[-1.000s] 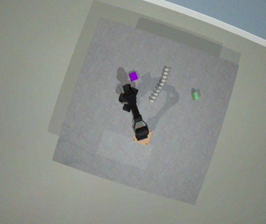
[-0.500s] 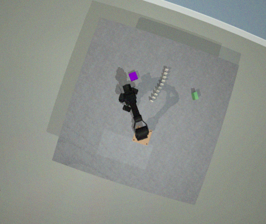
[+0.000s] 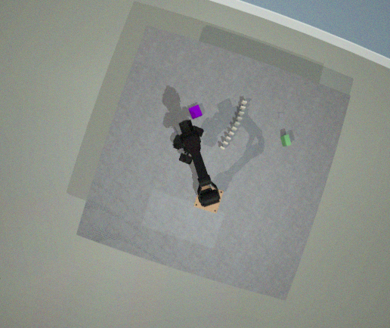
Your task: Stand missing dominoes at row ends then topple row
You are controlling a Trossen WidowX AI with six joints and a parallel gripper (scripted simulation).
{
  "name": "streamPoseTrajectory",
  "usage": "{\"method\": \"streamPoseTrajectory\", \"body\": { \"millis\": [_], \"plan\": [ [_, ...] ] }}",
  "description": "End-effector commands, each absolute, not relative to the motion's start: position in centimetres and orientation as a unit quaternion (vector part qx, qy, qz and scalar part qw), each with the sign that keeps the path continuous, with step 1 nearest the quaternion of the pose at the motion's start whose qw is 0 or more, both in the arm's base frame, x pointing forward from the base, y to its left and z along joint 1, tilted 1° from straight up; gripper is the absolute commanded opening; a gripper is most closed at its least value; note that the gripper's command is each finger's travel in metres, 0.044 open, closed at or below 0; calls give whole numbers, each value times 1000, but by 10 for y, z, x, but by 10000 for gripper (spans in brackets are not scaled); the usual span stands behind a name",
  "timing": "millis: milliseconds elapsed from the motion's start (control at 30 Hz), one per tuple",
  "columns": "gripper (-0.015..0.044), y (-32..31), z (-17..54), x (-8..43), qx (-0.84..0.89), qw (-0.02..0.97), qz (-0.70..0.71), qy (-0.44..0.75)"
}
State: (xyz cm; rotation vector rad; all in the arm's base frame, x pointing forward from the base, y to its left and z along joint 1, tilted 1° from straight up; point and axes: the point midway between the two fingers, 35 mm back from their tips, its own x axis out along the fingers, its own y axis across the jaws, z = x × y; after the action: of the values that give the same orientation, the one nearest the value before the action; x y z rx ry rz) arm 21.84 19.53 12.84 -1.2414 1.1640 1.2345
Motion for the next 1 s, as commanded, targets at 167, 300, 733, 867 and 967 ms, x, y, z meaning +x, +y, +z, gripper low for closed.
{"method": "streamPoseTrajectory", "body": {
  "millis": [167,300,733,867,967],
  "plan": [
    [21,190,202,213,-515,500,509,475],
    [21,190,202,215,-512,503,506,477],
    [21,182,197,261,-445,572,464,510],
    [21,191,188,274,-408,610,466,494],
    [21,197,182,283,-380,637,469,480]
  ]
}}
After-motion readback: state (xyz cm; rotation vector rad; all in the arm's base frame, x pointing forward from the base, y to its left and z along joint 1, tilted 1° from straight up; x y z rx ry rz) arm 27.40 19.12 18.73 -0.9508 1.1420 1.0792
